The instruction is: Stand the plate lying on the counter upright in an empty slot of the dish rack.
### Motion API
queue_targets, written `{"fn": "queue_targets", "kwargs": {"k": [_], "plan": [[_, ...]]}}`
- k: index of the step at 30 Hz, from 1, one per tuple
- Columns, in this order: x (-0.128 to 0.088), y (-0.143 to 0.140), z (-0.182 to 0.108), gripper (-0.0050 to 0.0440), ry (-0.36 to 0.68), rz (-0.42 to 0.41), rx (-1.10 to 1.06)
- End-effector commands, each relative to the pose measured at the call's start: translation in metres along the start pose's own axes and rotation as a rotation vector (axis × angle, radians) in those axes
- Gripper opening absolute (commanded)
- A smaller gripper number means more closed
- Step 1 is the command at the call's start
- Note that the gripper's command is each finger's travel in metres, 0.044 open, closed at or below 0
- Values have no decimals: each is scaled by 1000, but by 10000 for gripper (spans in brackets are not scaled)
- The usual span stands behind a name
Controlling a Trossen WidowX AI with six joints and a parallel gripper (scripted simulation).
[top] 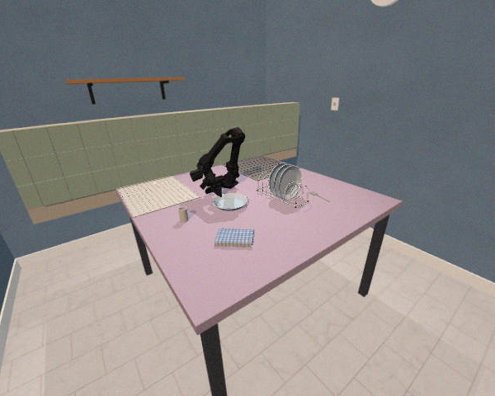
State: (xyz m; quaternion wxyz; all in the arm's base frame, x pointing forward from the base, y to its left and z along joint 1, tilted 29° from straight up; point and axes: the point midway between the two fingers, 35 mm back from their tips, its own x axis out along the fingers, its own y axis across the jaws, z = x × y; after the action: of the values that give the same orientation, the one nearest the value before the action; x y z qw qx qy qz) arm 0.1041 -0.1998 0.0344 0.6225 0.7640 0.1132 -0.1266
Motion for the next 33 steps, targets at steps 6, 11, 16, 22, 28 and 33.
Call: {"fn": "queue_targets", "kwargs": {"k": [6, 11, 16, 22, 28, 33], "plan": [[-4, 6, 0, 0, 4, -52, -1], [-6, 10, 0, 0, 3, -75, -2], [-7, 12, 0, 0, 1, -88, -3], [-9, 16, 0, 0, 0, -109, -3], [-11, 21, 1, 0, 2, -141, -4], [-12, 23, 1, 0, 2, -157, -4]]}}
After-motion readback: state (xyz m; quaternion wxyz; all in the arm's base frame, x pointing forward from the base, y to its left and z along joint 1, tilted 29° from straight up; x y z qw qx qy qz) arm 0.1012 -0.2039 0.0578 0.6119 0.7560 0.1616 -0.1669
